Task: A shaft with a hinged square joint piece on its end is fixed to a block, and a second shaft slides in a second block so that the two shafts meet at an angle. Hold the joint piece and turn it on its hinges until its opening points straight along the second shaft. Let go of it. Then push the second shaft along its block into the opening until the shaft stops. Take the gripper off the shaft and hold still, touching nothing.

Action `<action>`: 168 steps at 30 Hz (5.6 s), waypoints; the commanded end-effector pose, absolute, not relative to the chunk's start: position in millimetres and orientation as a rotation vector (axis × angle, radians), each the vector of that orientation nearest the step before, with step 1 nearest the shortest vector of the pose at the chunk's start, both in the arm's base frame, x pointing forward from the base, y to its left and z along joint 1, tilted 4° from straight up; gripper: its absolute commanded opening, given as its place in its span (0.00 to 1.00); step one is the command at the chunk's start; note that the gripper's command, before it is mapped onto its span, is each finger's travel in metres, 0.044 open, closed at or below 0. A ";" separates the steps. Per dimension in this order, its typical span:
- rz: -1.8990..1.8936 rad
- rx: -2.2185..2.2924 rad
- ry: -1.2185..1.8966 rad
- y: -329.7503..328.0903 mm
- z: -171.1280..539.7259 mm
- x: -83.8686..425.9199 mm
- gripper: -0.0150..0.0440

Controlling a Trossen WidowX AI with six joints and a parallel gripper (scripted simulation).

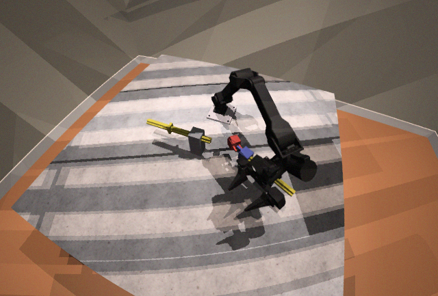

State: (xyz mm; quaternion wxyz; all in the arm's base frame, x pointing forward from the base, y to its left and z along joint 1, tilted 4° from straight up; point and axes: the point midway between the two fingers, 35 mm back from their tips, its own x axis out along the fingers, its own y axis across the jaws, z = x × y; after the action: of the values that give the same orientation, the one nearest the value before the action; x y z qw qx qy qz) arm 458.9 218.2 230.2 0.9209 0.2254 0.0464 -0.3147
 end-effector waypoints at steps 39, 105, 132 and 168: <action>-0.222 0.259 0.940 169.8 286.6 390.9 1.00; -0.990 1.051 1.225 77.6 212.3 172.9 1.00; -1.584 1.651 0.829 77.6 206.3 174.1 1.00; -1.766 1.818 0.650 80.1 137.1 182.0 1.00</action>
State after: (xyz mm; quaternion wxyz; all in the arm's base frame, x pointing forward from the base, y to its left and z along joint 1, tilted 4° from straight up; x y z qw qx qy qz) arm 182.3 80.0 152.4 0.2619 0.6738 0.2410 -0.6476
